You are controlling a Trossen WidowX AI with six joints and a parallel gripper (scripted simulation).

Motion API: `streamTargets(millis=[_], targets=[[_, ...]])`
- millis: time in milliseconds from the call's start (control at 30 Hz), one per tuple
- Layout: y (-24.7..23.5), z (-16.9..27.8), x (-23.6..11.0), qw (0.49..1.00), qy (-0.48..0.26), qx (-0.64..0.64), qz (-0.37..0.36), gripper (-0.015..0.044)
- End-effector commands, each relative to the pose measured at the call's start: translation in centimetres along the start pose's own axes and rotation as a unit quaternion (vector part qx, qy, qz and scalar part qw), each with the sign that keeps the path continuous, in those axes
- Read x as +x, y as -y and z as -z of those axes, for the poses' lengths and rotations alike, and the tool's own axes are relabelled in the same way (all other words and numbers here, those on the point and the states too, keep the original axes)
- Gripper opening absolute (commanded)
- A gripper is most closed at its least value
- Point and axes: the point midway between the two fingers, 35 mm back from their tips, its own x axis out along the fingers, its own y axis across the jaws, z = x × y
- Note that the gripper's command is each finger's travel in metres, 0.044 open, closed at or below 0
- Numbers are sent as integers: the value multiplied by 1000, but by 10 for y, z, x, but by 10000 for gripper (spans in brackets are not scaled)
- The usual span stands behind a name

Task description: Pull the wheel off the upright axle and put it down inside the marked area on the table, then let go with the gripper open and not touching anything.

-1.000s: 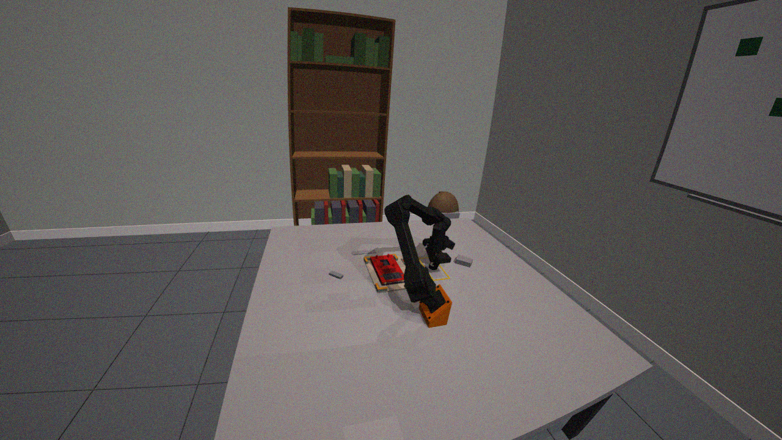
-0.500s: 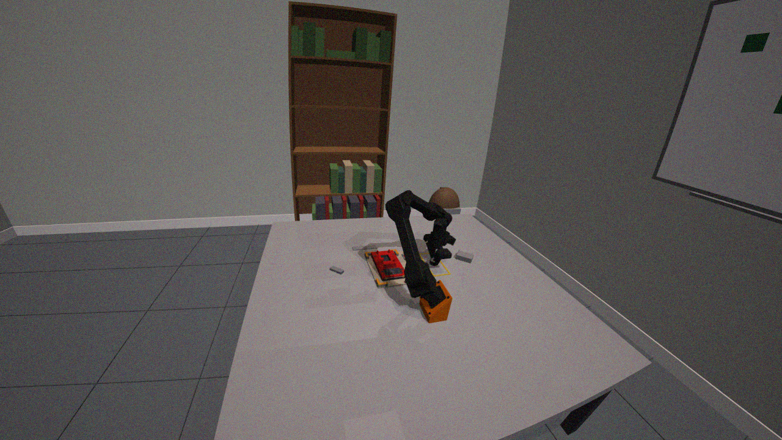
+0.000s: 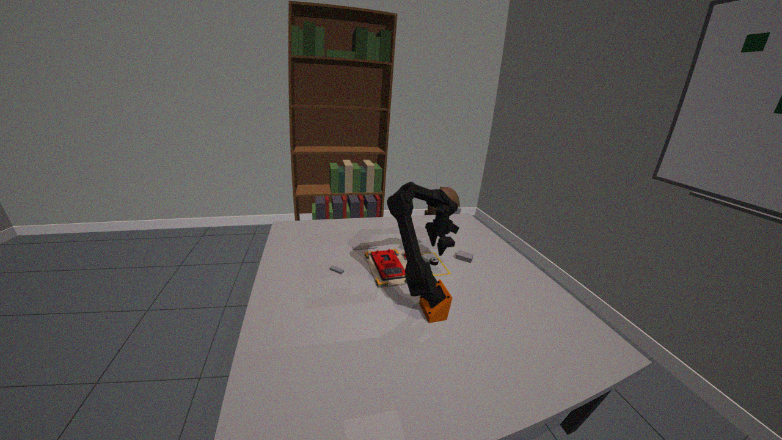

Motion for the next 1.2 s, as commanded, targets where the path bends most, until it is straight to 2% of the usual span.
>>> streamTargets(millis=[0,167,1167], targets=[[36,13,-23,1000,-1,5,4,440],[68,29,-40,1000,-3,3,7,440],[68,29,-40,1000,-3,3,7,440]])
